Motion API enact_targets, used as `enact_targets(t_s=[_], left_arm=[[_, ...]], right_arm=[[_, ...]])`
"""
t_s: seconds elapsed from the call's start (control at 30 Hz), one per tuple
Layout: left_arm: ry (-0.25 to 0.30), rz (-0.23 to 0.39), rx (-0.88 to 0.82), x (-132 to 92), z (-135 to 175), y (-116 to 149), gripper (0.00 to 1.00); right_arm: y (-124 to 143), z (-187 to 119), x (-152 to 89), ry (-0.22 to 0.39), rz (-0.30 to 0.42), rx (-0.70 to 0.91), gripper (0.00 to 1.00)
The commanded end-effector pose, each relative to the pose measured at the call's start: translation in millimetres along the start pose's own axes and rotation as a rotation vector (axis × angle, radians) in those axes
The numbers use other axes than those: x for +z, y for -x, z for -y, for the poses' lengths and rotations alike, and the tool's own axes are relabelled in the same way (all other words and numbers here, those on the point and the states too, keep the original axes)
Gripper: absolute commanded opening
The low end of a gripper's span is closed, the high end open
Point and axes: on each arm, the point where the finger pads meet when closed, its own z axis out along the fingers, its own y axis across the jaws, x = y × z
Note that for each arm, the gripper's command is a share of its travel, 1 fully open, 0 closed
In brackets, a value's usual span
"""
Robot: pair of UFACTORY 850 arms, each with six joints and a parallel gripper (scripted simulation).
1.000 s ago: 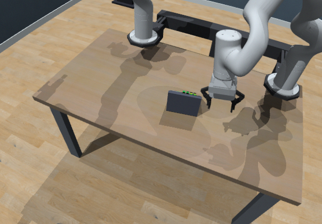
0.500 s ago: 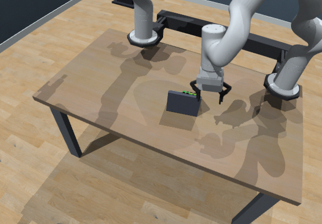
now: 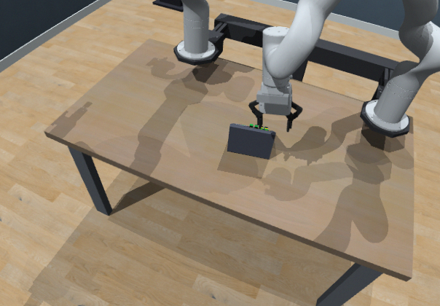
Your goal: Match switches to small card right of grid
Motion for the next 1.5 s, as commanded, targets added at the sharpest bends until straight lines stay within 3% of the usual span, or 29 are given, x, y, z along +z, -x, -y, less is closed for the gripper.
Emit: enact_targets(t_s=[0.0, 1.47], left_arm=[[0.002, -0.015, -0.007, -1, -13, 15, 1.0], [0.055, -0.115, -0.063, 1, -97, 164, 1.0]], right_arm=[[0, 0, -1, 0.0, -0.002, 0.0, 1.0], [0, 0, -1, 0.0, -0.002, 0.0, 1.0]])
